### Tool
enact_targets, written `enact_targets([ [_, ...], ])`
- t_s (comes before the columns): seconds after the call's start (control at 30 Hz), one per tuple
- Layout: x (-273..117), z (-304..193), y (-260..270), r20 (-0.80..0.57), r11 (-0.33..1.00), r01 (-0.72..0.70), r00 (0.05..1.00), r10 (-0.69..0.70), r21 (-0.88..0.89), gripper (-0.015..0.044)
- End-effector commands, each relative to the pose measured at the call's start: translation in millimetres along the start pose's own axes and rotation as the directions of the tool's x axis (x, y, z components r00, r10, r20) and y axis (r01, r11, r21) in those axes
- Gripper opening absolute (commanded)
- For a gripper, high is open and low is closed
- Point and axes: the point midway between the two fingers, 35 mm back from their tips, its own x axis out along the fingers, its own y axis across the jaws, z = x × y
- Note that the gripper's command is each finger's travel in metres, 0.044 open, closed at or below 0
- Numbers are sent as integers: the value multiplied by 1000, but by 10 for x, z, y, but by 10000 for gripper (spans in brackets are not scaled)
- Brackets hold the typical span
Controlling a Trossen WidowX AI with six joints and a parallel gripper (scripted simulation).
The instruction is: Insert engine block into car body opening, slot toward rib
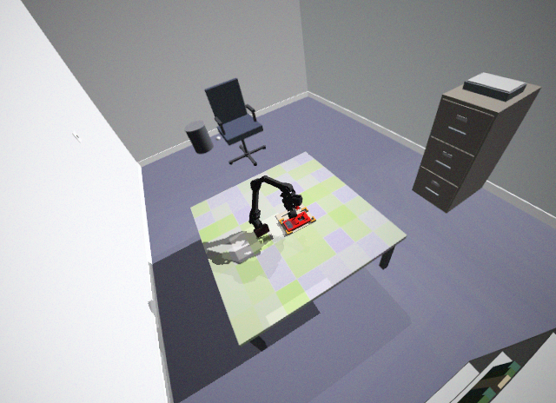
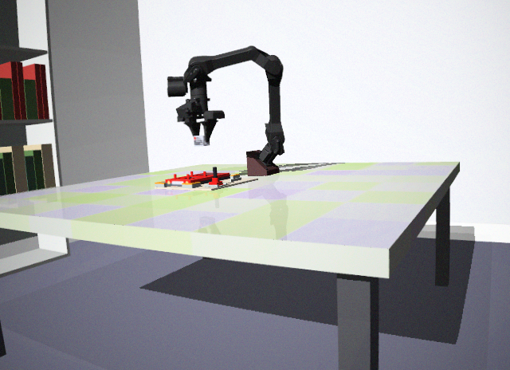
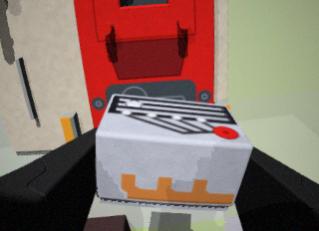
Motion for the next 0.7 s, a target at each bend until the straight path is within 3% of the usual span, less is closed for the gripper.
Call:
enact_targets([
  [0.0,22,-2,3,2,992,-3,1000,3,127,0],
  [0.67,85,-4,4,2,756,-4,1000,3,655,0],
])
